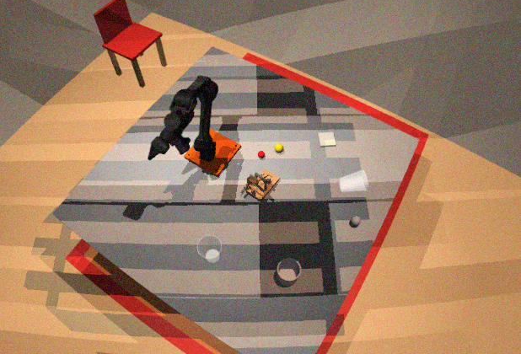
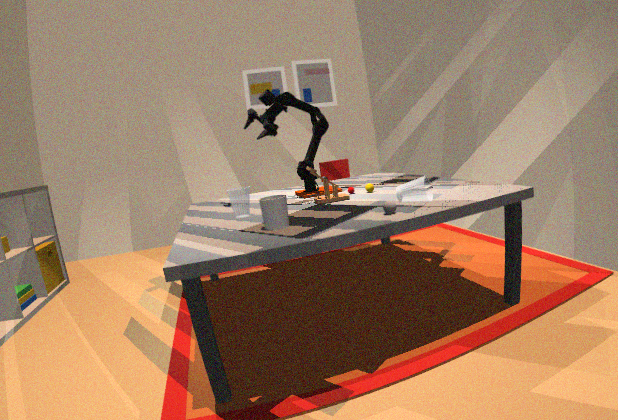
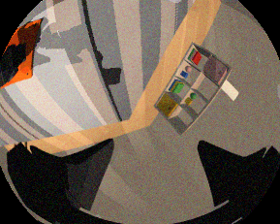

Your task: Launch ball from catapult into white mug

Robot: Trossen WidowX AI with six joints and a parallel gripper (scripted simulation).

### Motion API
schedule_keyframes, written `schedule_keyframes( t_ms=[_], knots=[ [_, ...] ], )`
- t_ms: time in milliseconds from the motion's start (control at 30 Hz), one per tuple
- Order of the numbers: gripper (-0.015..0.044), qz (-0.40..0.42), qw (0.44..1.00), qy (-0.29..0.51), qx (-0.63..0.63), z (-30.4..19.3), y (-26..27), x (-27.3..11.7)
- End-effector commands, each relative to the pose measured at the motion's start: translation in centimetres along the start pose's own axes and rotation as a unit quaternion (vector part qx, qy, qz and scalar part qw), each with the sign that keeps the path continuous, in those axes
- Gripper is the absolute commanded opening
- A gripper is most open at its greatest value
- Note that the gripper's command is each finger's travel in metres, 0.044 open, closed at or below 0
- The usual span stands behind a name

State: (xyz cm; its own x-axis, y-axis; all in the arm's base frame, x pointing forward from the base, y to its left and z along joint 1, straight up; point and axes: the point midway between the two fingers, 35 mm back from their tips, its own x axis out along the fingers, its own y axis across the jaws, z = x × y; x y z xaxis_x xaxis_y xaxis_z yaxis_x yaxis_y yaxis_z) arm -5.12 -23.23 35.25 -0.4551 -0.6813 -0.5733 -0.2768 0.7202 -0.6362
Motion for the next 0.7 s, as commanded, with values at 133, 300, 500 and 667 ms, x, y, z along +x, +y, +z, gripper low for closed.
schedule_keyframes(
  t_ms=[133, 300, 500, 667],
  knots=[
    [0.044, -0.004, 0.992, -0.109, -0.065, 6.8, -1.8, 0.3],
    [0.044, -0.008, 0.979, -0.177, -0.1, 11.5, -2.1, -0.5],
    [0.044, -0.002, 0.955, -0.253, -0.152, 17.0, -1.8, -2.1],
    [0.044, 0.011, 0.928, -0.309, -0.207, 21.6, -0.6, -3.9]
  ],
)
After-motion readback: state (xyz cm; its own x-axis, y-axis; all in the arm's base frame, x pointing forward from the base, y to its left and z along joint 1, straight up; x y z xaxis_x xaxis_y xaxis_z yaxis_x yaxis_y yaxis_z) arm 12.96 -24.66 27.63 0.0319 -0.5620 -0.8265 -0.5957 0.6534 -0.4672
